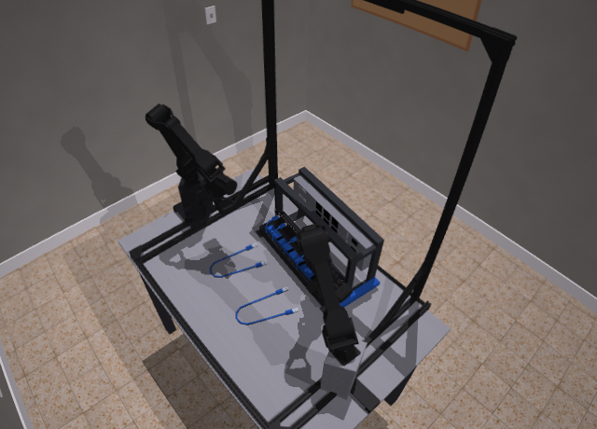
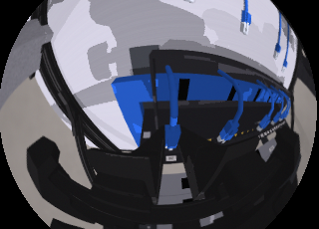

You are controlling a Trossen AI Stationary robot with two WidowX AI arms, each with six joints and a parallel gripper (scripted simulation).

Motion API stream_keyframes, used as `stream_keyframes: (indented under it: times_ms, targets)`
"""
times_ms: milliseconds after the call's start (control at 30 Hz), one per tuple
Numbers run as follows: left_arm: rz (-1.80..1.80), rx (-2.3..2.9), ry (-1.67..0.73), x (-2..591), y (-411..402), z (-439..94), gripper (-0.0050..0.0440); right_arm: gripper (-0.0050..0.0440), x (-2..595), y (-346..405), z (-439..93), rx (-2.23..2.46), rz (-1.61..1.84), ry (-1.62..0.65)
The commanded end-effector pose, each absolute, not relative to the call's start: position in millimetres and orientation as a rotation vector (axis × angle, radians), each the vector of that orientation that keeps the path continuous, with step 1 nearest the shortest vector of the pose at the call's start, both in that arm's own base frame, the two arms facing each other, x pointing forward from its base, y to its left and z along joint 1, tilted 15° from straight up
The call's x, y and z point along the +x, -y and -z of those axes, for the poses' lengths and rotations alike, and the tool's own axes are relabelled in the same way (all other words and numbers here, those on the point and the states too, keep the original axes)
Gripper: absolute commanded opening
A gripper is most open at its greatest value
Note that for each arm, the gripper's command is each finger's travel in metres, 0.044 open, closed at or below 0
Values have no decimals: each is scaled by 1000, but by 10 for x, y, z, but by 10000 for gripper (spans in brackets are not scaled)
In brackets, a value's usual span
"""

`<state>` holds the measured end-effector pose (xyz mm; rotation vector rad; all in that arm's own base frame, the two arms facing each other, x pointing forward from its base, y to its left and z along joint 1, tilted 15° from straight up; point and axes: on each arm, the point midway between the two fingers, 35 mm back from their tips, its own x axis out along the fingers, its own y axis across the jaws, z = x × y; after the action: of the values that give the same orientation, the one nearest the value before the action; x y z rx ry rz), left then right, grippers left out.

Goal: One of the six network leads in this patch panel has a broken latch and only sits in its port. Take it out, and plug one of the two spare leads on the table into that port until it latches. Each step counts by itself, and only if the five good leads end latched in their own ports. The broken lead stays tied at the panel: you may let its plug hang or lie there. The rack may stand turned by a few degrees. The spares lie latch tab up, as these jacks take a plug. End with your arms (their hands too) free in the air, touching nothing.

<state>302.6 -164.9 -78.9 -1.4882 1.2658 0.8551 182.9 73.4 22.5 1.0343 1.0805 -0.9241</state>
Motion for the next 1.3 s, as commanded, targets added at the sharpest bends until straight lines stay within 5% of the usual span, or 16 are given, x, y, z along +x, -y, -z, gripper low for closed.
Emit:
stream_keyframes:
  times_ms: [0, 1267]
  targets:
    - [-855, -1488, -1266, 3026, 1649, 789, 55, 176, 1829, -734, -225, 1034, 924, -1080]
    - [-855, -1488, -1266, 3015, 1253, 735, 55, 176, 1829, -734, -225, 1034, 924, -1080]
